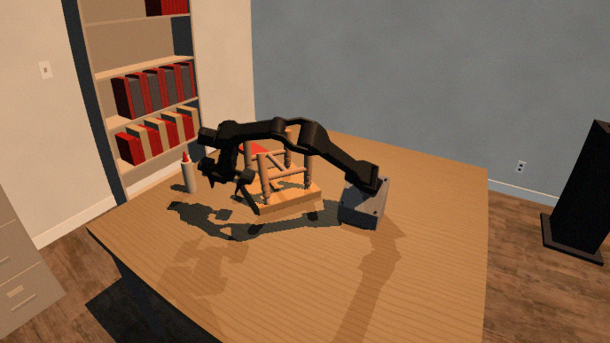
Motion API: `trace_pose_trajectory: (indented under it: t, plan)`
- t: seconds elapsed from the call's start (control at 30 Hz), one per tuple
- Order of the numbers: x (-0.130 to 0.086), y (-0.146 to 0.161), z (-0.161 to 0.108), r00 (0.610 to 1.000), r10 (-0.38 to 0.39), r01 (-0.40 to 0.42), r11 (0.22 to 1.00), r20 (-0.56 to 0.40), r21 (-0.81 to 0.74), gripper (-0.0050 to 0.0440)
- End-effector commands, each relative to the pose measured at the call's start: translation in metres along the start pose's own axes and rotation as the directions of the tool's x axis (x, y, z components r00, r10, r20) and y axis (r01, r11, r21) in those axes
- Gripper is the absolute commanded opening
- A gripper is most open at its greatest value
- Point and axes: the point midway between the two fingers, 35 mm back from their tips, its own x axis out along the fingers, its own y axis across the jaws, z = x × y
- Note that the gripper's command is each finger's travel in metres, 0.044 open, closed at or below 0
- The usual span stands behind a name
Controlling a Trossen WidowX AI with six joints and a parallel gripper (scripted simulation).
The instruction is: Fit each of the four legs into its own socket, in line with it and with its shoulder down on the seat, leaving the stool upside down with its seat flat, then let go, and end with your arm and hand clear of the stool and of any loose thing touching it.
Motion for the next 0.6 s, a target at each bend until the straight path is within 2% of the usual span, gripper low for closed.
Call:
trace_pose_trajectory:
  t: [0.0,0.53,0.57]
  plan:
    - [0.0,0.0,0.0,1.0,0.0,0.0,1.0,0.0,0.0,0.04]
    - [0.0,0.0,0.0,1.0,0.0,0.0,1.0,0.0,0.0,0.04]
    - [0.0,0.0,0.0,1.0,0.0,0.0,1.0,0.0,0.0,0.0424]
